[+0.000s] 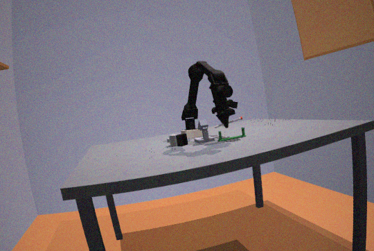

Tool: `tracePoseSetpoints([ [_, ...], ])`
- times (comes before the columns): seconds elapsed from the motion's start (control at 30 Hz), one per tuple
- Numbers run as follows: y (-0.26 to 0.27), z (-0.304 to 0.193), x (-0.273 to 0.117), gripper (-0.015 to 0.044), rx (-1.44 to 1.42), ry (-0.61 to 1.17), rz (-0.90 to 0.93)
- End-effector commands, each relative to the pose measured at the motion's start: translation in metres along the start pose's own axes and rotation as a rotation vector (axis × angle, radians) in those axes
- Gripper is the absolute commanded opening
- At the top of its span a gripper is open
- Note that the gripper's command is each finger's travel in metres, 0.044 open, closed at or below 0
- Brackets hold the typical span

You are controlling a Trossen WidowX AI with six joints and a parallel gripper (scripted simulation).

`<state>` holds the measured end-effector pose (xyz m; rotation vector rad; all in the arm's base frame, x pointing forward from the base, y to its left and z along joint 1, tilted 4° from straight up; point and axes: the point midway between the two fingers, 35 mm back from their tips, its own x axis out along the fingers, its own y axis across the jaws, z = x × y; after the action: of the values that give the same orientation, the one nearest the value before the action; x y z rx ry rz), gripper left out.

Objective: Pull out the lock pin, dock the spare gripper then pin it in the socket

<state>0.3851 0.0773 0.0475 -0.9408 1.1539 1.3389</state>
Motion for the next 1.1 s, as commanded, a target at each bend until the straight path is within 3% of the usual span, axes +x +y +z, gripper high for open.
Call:
tracePoseSetpoints([
  [0.0,-0.003,-0.001,0.003,0.0,-0.005,0.001,-0.004],
  [1.07,-0.006,-0.007,0.041,0.0,-0.006,-0.004,-0.023],
])
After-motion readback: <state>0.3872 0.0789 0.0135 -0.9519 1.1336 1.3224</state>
